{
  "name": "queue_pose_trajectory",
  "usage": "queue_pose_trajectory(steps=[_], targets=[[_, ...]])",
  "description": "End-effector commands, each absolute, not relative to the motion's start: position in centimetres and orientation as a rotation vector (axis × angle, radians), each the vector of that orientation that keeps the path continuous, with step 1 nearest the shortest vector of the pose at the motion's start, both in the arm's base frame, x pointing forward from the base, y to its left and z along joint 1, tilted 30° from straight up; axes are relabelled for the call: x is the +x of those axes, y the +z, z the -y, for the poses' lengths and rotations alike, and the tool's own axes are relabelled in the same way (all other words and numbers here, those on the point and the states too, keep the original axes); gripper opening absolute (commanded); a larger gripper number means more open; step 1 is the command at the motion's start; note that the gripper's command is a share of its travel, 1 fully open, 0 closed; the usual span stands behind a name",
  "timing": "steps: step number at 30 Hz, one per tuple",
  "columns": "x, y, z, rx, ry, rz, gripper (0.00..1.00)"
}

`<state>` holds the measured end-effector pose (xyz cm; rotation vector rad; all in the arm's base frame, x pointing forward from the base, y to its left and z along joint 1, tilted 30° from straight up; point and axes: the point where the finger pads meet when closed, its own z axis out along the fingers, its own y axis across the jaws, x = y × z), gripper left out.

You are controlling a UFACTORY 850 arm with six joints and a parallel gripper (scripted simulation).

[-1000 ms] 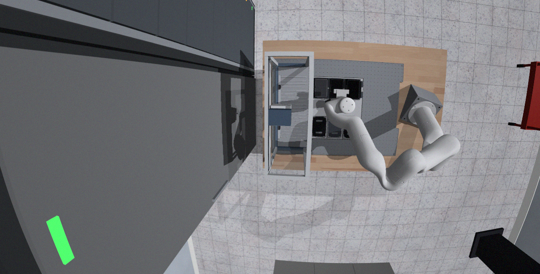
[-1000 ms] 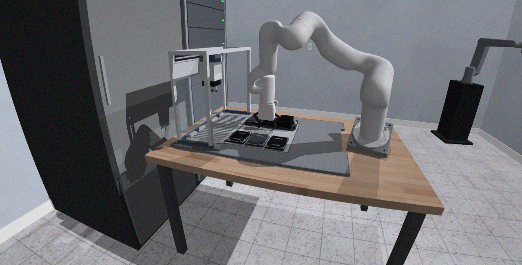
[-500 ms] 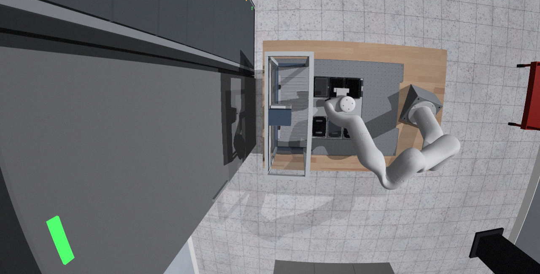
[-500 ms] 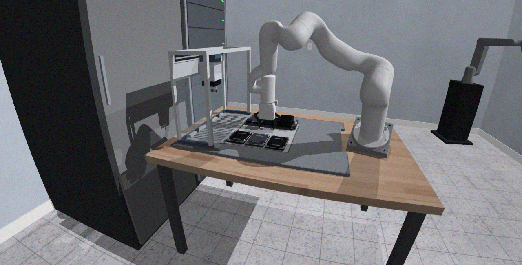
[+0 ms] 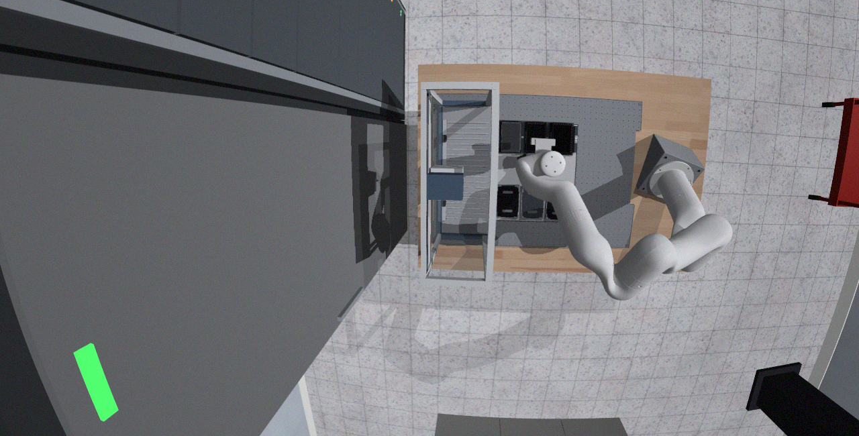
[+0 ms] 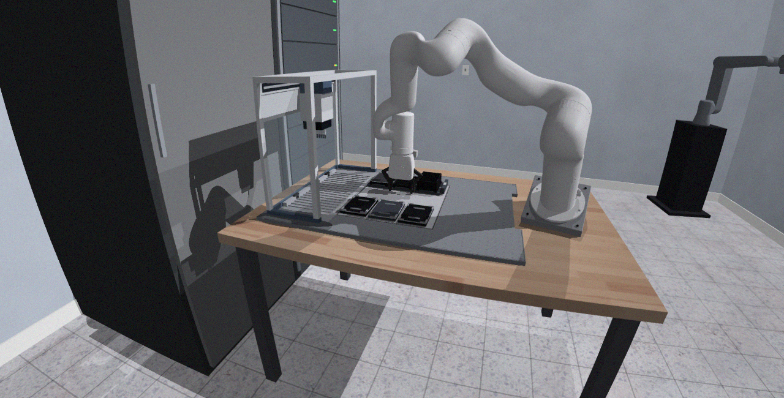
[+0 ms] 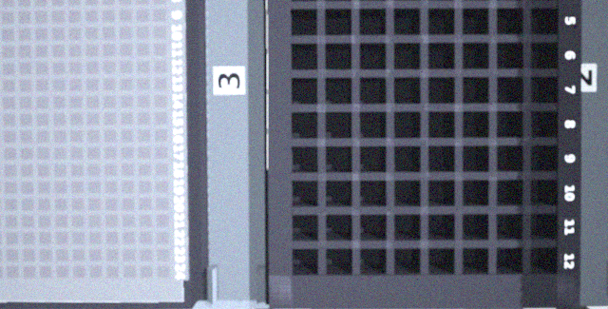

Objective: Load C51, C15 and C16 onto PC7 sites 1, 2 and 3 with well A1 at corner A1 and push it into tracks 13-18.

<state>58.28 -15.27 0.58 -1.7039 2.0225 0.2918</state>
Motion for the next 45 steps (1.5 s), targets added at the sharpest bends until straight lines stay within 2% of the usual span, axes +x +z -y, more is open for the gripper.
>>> queue_pose_trajectory(steps=[1, 45], targets=[[58.31, 0.51, 15.59, -1.704, 0.289, -2.023, 1.00], [58.25, 0.23, 16.09, -1.704, 0.289, -2.023, 1.00]])
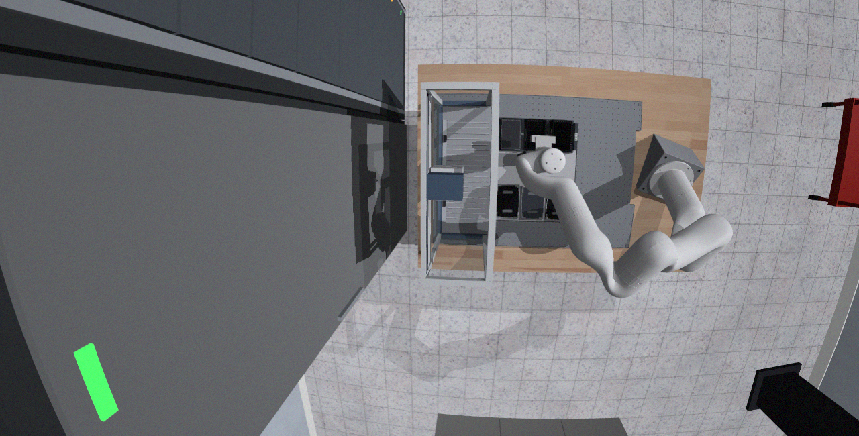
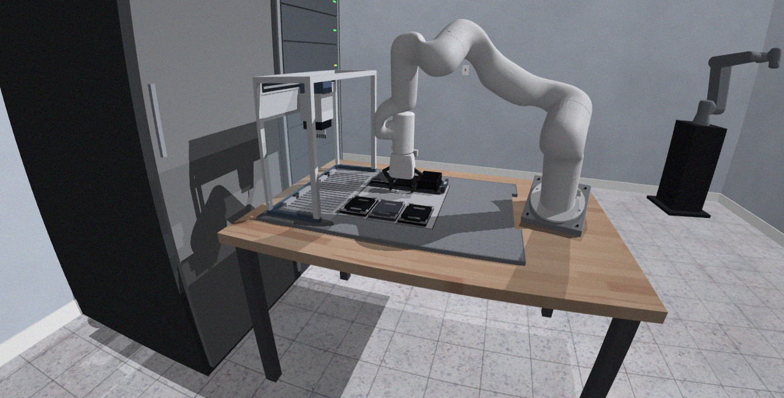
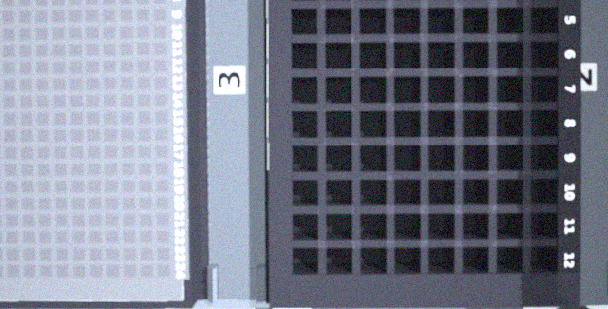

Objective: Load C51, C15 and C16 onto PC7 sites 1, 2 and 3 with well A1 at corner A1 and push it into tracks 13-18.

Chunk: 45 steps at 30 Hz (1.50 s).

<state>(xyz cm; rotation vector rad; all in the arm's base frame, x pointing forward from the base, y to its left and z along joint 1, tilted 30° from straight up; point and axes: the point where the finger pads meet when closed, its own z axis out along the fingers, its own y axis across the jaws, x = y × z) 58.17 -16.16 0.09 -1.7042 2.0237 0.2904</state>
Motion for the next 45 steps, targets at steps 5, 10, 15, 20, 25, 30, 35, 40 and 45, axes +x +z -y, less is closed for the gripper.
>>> queue_pose_trajectory(steps=[5, 10, 15, 20, 25, 30, 35, 40, 45], targets=[[58.3, 0.4, 15.8, -1.704, 0.289, -2.023, 1.00], [58.3, 0.6, 15.5, -1.704, 0.289, -2.023, 1.00], [58.3, 0.6, 15.4, -1.704, 0.289, -2.023, 1.00], [58.3, 0.6, 15.4, -1.704, 0.289, -2.023, 1.00], [58.3, 0.9, 15.5, -1.704, 0.289, -2.023, 1.00], [58.1, 1.6, 15.9, -1.704, 0.289, -2.023, 1.00], [58.0, 2.1, 16.1, -1.704, 0.289, -2.023, 1.00], [57.8, 2.8, 16.5, -1.704, 0.289, -2.023, 1.00], [57.6, 3.5, 16.9, -1.704, 0.289, -2.023, 1.00]])
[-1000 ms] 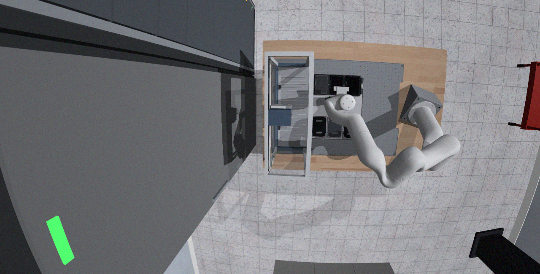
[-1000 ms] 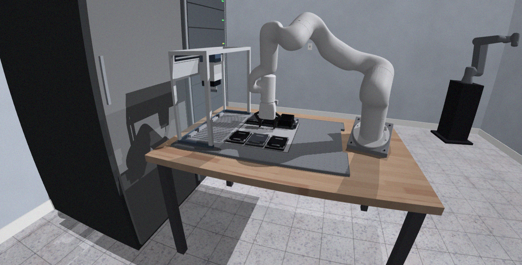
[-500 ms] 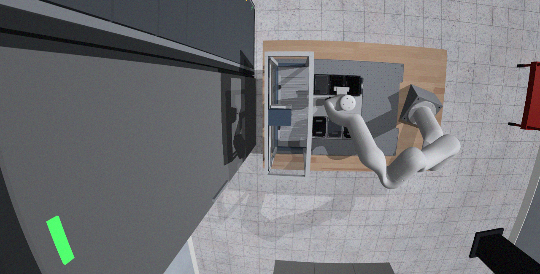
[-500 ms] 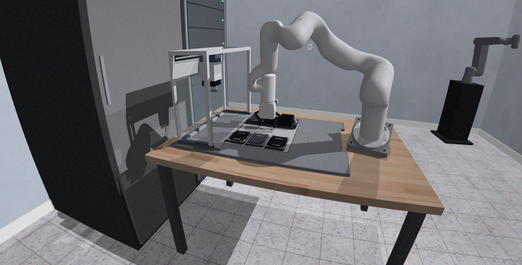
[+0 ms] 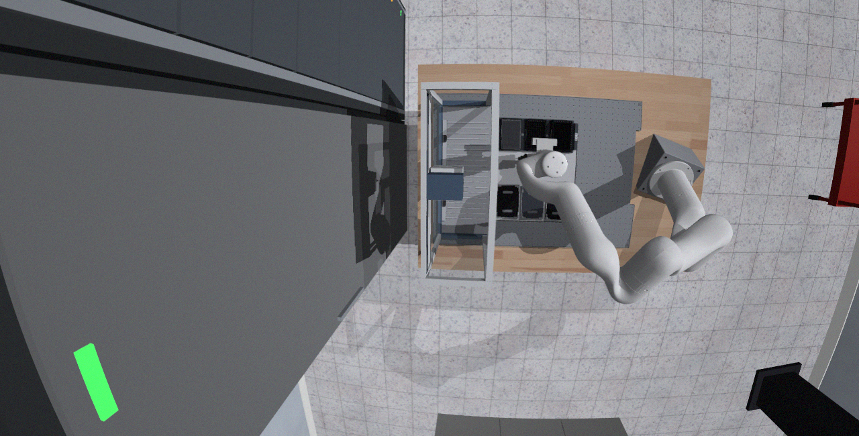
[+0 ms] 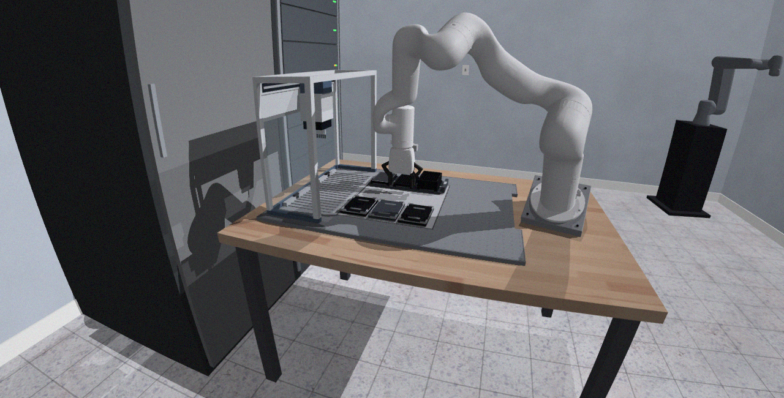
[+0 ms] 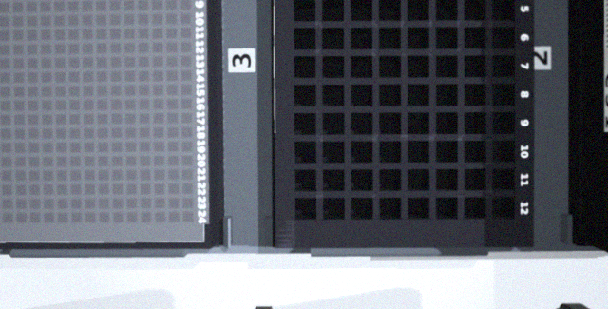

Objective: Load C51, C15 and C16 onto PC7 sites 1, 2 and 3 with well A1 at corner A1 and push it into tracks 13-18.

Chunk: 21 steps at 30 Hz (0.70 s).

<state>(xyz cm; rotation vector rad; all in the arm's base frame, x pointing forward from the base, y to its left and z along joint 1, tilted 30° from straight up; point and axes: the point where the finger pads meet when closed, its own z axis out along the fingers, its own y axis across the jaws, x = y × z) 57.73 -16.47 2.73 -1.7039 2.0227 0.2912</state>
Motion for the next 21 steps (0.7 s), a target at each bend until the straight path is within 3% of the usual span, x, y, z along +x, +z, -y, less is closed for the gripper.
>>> queue_pose_trajectory(steps=[1, 21], targets=[[57.6, 3.6, 17.0, -1.704, 0.289, -2.023, 1.00], [56.9, 6.2, 18.3, -1.704, 0.289, -2.023, 1.00]])
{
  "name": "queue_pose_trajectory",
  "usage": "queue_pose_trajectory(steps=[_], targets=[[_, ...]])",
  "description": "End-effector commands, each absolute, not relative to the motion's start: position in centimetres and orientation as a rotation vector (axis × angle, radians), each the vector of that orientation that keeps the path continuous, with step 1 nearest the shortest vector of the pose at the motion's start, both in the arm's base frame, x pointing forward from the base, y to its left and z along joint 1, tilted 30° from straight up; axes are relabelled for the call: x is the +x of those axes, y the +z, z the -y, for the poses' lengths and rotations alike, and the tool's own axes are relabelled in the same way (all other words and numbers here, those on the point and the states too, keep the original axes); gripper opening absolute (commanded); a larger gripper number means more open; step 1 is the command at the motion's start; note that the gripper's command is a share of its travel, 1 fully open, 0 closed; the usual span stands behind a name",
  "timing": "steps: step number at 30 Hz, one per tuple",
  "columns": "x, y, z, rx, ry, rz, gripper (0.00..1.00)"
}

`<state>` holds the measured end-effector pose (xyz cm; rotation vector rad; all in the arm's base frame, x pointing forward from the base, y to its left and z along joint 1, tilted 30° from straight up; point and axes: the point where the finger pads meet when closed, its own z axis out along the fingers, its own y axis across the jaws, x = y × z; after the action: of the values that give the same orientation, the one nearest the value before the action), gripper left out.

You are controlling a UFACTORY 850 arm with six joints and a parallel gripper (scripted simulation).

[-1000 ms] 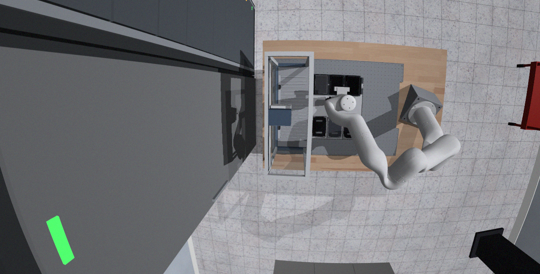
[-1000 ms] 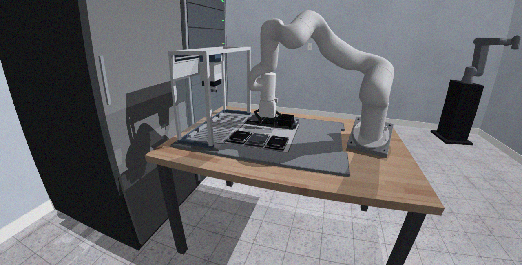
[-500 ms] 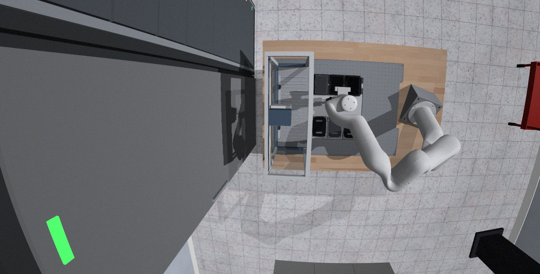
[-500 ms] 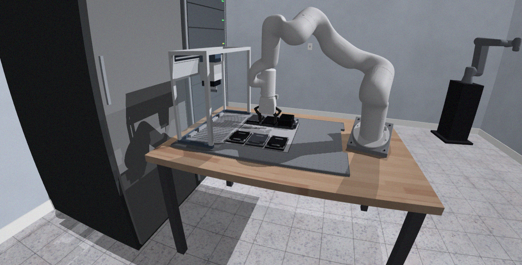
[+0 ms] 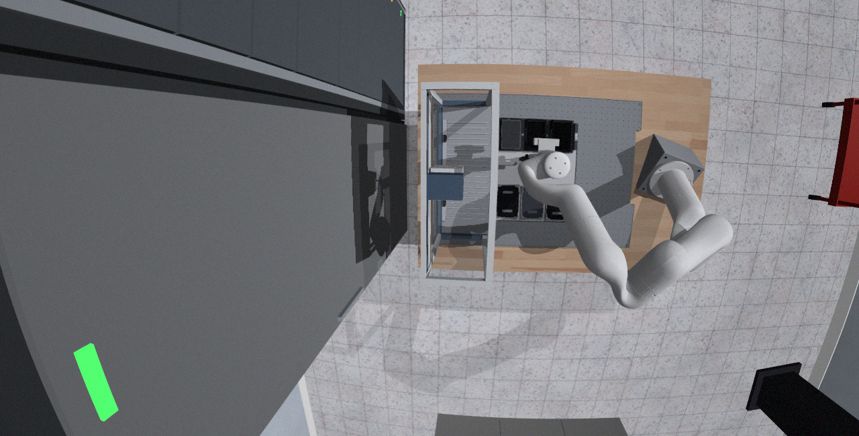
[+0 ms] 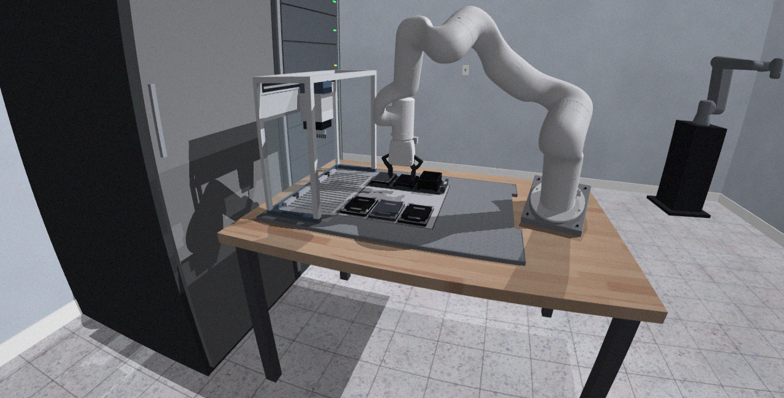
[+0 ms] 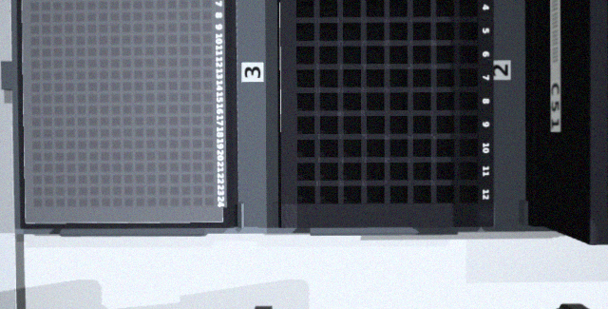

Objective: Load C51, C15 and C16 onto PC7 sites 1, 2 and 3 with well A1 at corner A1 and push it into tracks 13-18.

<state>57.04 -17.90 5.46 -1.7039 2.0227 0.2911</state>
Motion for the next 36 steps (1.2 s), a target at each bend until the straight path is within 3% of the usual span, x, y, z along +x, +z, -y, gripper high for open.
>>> queue_pose_trajectory(steps=[1, 36], targets=[[56.9, 6.2, 18.3, -1.704, 0.289, -2.023, 1.00], [55.8, 10.6, 20.6, -1.704, 0.289, -2.023, 1.00]])
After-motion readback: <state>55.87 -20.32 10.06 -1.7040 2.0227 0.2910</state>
